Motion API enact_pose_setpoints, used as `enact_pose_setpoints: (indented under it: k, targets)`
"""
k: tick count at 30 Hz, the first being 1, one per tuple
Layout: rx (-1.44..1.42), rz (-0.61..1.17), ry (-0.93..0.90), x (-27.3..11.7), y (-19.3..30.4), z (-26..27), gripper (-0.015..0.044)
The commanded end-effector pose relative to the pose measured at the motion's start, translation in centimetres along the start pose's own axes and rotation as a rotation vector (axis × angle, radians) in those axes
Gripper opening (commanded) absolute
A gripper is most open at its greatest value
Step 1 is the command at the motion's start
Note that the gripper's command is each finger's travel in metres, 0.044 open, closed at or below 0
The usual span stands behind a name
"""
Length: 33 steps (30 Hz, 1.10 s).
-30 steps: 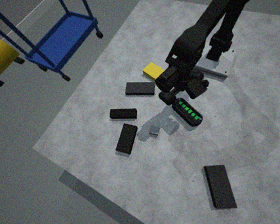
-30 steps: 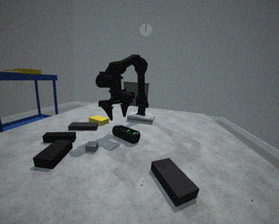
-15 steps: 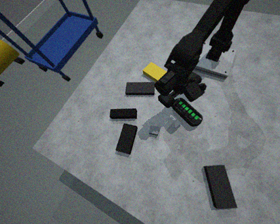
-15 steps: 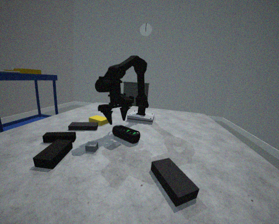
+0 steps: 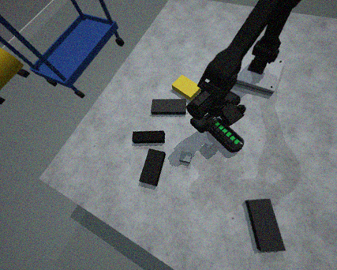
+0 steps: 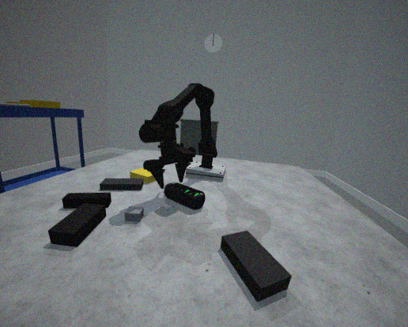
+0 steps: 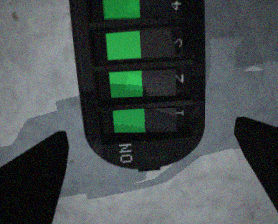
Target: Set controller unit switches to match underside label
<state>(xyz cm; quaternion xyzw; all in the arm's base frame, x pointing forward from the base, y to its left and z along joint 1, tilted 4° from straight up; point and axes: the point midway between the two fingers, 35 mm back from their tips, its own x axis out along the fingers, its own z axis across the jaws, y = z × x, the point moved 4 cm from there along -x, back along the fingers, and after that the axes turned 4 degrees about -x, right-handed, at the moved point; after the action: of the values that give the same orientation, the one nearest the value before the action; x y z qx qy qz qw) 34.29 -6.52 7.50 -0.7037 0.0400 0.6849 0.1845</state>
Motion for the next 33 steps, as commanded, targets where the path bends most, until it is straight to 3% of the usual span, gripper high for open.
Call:
enact_pose_setpoints:
  k: [1, 7, 10, 15, 33]
  targets:
    - [-0.001, -0.004, -0.011, 0.95, 0.13, 0.18, 0.044]
    - [-0.001, -0.004, -0.011, 1.65, 0.25, 0.26, 0.044]
    - [-0.001, -0.004, -0.011, 1.65, 0.25, 0.26, 0.0361]
    - [-0.001, -0.004, -0.011, 1.65, 0.25, 0.26, 0.0328]
    - [-0.001, -0.004, -0.011, 1.21, 0.0, 0.24, 0.0336]
